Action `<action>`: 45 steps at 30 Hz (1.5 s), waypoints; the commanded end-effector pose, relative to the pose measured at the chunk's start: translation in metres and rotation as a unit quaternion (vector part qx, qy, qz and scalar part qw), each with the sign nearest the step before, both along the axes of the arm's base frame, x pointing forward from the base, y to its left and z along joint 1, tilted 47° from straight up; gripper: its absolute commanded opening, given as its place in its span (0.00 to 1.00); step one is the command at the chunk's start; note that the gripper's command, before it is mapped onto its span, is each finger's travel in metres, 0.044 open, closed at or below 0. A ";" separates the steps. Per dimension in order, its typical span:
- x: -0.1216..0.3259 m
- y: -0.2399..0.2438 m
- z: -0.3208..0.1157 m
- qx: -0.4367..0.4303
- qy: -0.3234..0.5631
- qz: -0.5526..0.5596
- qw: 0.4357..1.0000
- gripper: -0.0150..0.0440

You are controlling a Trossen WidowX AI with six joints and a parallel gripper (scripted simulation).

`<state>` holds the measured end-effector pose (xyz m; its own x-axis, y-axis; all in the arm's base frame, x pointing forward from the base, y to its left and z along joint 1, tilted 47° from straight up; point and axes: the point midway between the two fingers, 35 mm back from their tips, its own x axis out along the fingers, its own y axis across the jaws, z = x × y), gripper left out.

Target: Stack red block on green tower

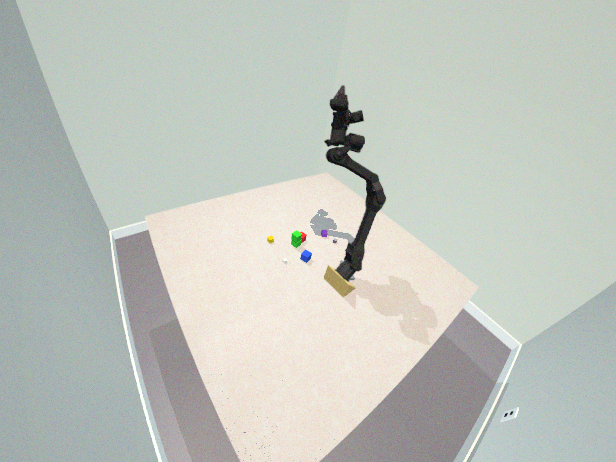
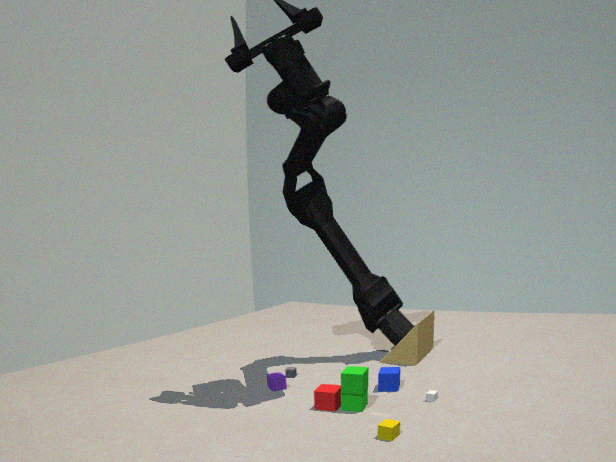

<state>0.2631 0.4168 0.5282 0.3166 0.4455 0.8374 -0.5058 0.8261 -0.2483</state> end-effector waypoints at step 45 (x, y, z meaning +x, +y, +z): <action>0.104 -0.219 -0.447 0.232 0.827 -0.358 0.366 1.00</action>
